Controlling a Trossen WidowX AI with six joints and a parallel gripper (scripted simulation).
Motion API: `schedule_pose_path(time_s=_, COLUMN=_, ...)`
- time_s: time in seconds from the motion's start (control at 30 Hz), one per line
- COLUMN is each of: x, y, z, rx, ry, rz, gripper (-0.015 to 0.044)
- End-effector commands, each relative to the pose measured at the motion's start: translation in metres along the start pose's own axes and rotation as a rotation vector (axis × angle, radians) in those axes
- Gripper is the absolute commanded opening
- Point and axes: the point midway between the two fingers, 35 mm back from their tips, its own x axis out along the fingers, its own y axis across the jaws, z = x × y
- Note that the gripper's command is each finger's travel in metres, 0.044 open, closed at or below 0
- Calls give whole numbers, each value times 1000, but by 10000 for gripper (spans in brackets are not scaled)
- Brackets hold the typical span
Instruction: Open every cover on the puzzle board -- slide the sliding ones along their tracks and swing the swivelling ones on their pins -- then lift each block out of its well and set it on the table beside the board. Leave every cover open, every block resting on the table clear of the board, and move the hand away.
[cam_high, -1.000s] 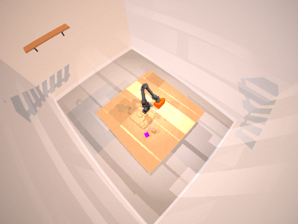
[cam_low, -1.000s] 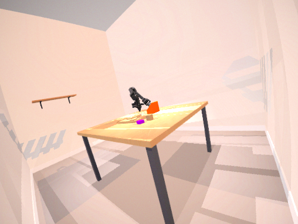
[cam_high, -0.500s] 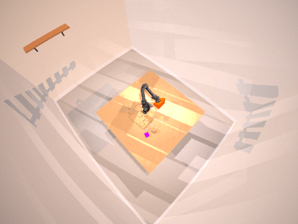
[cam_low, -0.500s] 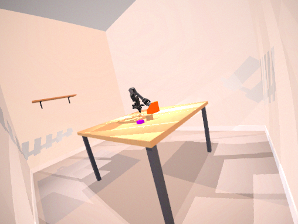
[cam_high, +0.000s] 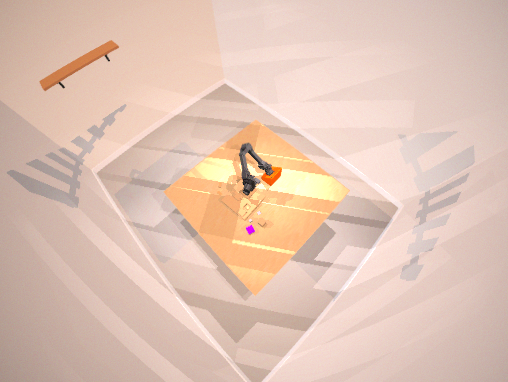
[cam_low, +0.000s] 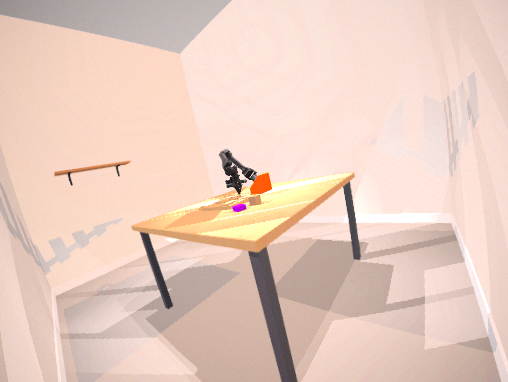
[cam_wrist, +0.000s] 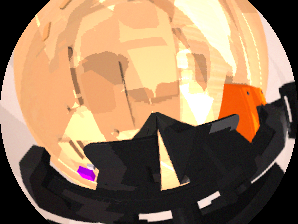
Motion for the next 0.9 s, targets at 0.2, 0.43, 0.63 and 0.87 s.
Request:
schedule_pose_path(time_s=0.2, x=12, y=-3, z=1, rx=-9, ry=-9, rz=-5, gripper=0)
schedule_pose_path(time_s=0.43, x=19, y=-4, z=1, rx=-8, ry=-10, rz=-6, gripper=0)
schedule_pose_path(time_s=0.63, x=20, y=-3, z=2, rx=-8, ry=-10, rz=-6, gripper=0)
schedule_pose_path(time_s=0.87, x=20, y=-2, z=8, rx=-9, ry=-8, rz=-6, gripper=0)
